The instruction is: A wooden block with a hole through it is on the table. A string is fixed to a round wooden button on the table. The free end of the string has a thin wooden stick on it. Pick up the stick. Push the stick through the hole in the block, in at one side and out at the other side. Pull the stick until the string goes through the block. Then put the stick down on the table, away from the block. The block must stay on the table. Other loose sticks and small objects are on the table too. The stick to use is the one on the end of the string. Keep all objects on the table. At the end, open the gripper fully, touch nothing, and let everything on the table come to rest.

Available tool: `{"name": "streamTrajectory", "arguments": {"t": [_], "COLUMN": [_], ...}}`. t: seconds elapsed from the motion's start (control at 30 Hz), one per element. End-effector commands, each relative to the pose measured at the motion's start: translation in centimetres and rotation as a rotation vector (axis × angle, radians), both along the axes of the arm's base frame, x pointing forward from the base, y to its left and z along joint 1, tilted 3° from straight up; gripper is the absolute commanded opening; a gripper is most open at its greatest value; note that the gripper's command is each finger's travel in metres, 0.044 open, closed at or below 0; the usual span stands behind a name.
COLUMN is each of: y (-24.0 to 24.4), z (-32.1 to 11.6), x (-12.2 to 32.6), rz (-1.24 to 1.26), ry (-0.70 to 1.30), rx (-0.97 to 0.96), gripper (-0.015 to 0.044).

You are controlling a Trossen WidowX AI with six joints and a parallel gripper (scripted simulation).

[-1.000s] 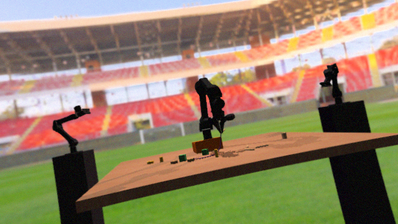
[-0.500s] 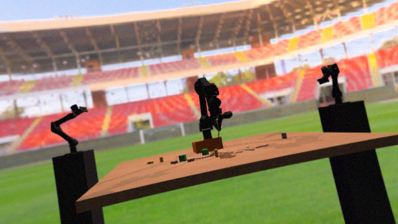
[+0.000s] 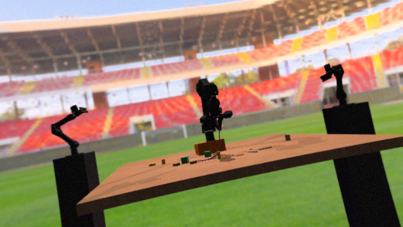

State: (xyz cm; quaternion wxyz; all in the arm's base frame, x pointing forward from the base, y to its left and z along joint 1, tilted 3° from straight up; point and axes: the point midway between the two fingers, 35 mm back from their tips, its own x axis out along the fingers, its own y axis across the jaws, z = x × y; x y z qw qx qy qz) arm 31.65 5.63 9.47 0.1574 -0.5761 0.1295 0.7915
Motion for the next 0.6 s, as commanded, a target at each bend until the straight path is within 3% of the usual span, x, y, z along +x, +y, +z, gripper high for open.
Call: {"name": "streamTrajectory", "arguments": {"t": [0.0,0.33,0.57], "y": [0.1,1.4,1.4], "z": [0.0,0.0,0.0], "x": [0.1,1.6,1.7], "rz": [0.024,0.366,0.323], "ry": [0.009,0.014,0.016], "rx": [0.008,0.013,-0.003], "gripper": [0.0,0.0,0.0]}}
